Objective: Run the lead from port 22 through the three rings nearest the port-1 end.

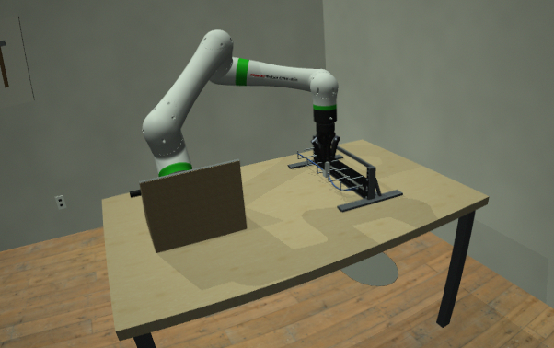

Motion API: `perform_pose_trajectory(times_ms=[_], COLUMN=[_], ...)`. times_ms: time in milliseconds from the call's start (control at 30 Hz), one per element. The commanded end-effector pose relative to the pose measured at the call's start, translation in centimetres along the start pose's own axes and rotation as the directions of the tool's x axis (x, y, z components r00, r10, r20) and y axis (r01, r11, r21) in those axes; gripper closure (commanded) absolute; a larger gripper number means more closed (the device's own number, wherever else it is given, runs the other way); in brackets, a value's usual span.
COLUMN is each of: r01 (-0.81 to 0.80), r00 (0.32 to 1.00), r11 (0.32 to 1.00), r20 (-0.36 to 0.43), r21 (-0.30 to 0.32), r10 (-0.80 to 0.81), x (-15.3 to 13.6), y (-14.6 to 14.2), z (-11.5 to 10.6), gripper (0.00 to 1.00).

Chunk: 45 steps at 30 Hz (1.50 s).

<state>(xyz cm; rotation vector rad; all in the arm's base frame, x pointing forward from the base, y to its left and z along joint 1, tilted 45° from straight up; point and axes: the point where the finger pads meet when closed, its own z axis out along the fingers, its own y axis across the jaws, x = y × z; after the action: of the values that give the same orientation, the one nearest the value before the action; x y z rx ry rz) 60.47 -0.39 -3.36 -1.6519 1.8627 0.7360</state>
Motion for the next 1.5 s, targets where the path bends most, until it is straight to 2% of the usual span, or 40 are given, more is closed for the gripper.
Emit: perform_pose_trajectory(times_ms=[0,400,1467], r01=[0.0,0.0,0.0], r00=[1.0,1.0,1.0], r11=[1.0,1.0,1.0], r20=[-0.001,-0.001,-0.001], r21=[0.001,0.001,0.001], r10=[0.0,0.0,0.0], x=[0.0,0.0,0.0], y=[0.0,-0.3,-3.9], z=[0.0,0.0,0.0], gripper=[1.0,1.0,1.0])
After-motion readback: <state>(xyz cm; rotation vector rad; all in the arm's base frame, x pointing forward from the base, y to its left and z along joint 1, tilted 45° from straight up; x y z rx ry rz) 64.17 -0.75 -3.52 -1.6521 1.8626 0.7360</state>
